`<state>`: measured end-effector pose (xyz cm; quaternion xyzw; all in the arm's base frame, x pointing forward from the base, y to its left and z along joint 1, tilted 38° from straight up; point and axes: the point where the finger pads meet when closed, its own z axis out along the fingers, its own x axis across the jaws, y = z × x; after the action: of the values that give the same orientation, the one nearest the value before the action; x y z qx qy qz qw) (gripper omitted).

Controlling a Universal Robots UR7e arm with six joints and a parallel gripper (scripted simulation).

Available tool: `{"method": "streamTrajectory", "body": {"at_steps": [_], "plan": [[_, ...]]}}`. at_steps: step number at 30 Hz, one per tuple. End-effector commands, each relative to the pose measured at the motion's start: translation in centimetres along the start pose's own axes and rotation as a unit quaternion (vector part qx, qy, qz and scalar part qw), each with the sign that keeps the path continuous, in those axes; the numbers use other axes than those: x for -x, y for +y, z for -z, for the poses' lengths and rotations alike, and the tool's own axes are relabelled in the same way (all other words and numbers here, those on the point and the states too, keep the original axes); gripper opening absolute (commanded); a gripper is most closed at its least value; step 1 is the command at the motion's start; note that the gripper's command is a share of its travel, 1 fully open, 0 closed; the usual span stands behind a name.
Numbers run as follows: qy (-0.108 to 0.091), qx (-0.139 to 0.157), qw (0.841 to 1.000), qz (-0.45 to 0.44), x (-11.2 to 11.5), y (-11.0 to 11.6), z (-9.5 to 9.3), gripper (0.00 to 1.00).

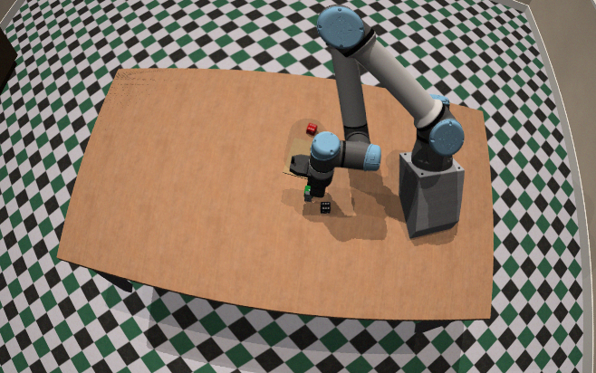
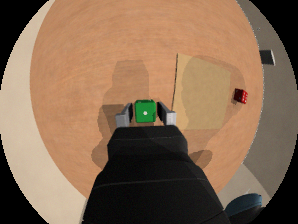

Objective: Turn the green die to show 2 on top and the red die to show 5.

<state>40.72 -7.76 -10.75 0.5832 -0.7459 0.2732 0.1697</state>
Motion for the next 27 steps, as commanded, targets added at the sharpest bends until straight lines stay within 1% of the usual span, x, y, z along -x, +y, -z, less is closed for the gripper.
{"method": "streamTrajectory", "body": {"at_steps": [1,13,14,27], "plan": [[0.000,-0.001,1.000,0.000,0.01,-0.03,0.04,0.87],[0.000,-0.001,1.000,0.000,0.01,-0.03,0.04,0.87],[0.000,-0.001,1.000,0.000,0.01,-0.03,0.04,0.57],[0.000,-0.001,1.000,0.000,0.01,-0.03,0.04,0.57]]}}
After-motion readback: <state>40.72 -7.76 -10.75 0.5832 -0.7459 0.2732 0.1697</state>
